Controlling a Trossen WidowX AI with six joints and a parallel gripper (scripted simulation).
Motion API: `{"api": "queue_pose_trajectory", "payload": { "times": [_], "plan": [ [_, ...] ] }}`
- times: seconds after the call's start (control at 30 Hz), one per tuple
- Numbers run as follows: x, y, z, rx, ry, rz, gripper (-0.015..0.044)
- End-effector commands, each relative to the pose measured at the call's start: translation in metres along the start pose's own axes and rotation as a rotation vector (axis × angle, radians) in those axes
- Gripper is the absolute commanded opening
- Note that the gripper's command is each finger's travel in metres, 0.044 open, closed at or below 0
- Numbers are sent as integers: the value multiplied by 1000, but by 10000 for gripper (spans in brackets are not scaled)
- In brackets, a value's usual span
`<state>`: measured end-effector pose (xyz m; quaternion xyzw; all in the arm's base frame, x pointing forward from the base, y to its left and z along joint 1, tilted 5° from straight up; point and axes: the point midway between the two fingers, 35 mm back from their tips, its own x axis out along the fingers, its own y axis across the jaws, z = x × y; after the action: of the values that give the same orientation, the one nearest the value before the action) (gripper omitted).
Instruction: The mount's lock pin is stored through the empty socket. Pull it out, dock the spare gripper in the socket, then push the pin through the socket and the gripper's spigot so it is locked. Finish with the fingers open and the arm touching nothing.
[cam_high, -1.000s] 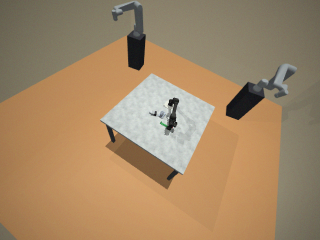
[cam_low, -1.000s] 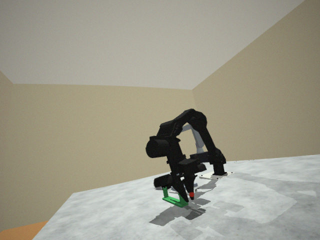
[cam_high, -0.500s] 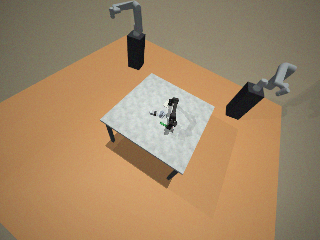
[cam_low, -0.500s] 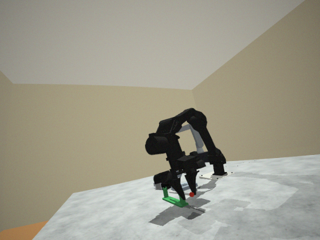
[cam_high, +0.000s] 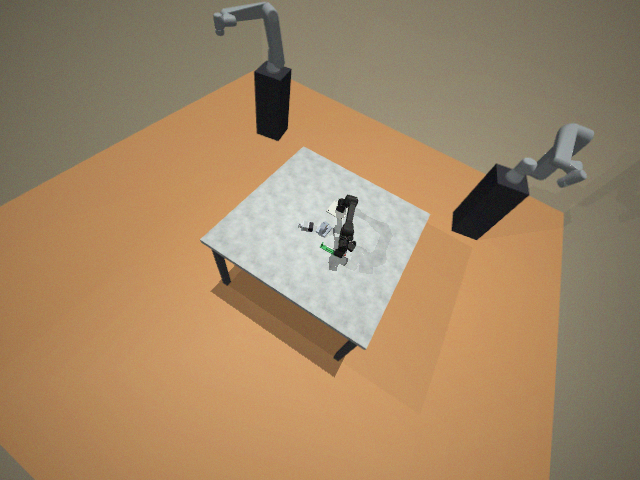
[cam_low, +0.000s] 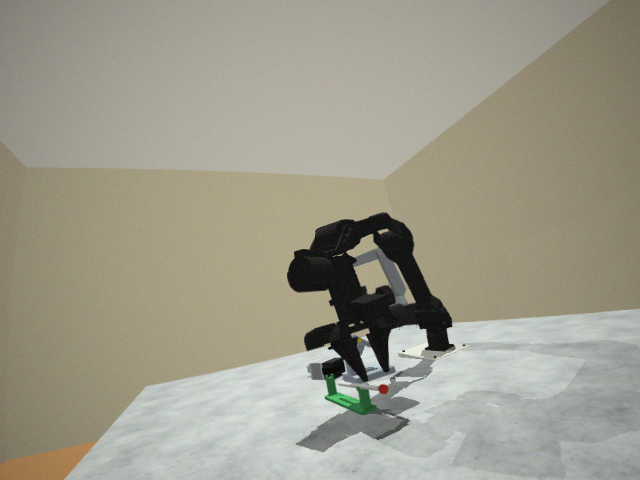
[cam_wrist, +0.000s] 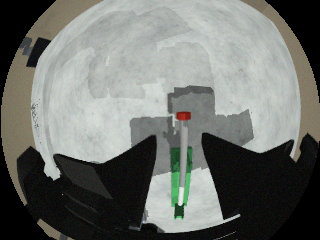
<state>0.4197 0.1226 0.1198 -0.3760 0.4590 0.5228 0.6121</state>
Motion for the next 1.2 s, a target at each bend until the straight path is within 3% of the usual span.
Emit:
{"api": "queue_pose_trajectory", "payload": {
  "times": [0.0,0.33,0.5,0.7,0.97,1.17],
  "plan": [
    [-10,1,2,0,0,0,200],
    [-32,3,6,5,2,3,200],
    [-24,2,5,6,2,3,331],
    [-85,1,-38,-9,96,-49,180],
    [-92,2,-45,-11,111,-56,180],
    [-55,-3,-52,-12,116,-55,180]
  ]
}}
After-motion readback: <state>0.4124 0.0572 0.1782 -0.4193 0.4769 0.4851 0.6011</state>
